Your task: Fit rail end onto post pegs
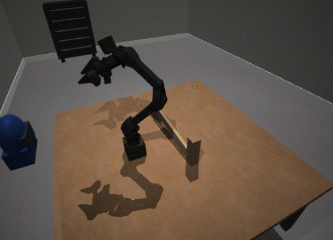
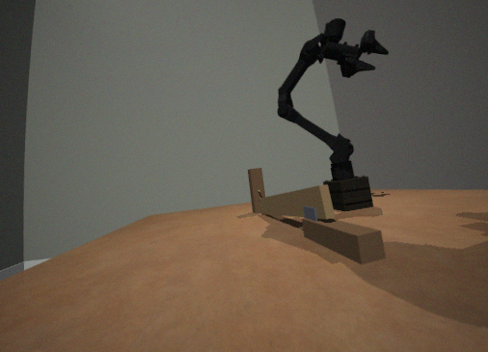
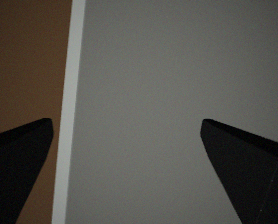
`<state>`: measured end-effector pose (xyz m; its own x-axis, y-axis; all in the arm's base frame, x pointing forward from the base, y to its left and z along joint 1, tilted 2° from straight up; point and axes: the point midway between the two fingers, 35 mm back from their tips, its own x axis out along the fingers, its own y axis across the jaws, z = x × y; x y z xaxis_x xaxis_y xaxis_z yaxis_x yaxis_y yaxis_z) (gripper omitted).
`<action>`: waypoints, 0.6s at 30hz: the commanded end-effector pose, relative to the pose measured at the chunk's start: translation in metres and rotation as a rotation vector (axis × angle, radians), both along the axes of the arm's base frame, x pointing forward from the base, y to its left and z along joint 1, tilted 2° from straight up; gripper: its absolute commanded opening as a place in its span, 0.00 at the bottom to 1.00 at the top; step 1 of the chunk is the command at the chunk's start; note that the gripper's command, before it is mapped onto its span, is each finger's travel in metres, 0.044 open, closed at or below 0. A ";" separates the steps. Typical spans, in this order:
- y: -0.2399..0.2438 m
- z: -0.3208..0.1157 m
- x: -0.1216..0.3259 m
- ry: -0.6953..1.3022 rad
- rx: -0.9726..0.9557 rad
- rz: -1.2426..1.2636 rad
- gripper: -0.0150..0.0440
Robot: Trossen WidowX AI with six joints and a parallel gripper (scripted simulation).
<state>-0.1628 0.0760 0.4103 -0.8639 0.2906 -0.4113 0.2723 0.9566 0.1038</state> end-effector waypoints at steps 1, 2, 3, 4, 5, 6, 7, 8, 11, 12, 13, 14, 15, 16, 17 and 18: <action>0.002 -0.001 0.000 -0.006 0.010 -0.004 0.98; 0.009 -0.003 0.000 -0.026 0.040 -0.014 1.00; 0.020 -0.007 0.001 -0.061 0.089 -0.030 1.00; 0.033 -0.011 0.002 -0.106 0.146 -0.048 1.00; 0.047 -0.016 0.005 -0.155 0.200 -0.064 1.00; 0.060 -0.021 0.009 -0.205 0.251 -0.078 1.00; 0.073 -0.026 0.013 -0.258 0.299 -0.090 1.00; 0.086 -0.032 0.019 -0.313 0.344 -0.100 1.00; 0.122 -0.049 0.041 -0.491 0.461 -0.112 1.00; 0.132 -0.055 0.049 -0.548 0.490 -0.109 1.00; 0.138 -0.059 0.056 -0.589 0.510 -0.105 1.00; 0.145 -0.063 0.062 -0.629 0.527 -0.100 1.00; 0.151 -0.067 0.069 -0.669 0.543 -0.094 1.00; 0.156 -0.072 0.076 -0.708 0.558 -0.087 1.00; 0.162 -0.076 0.083 -0.747 0.570 -0.079 1.00; 0.167 -0.080 0.090 -0.785 0.582 -0.070 1.00</action>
<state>-0.1160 0.2018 0.3617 -0.5461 0.6227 -0.5603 0.1630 0.7351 0.6580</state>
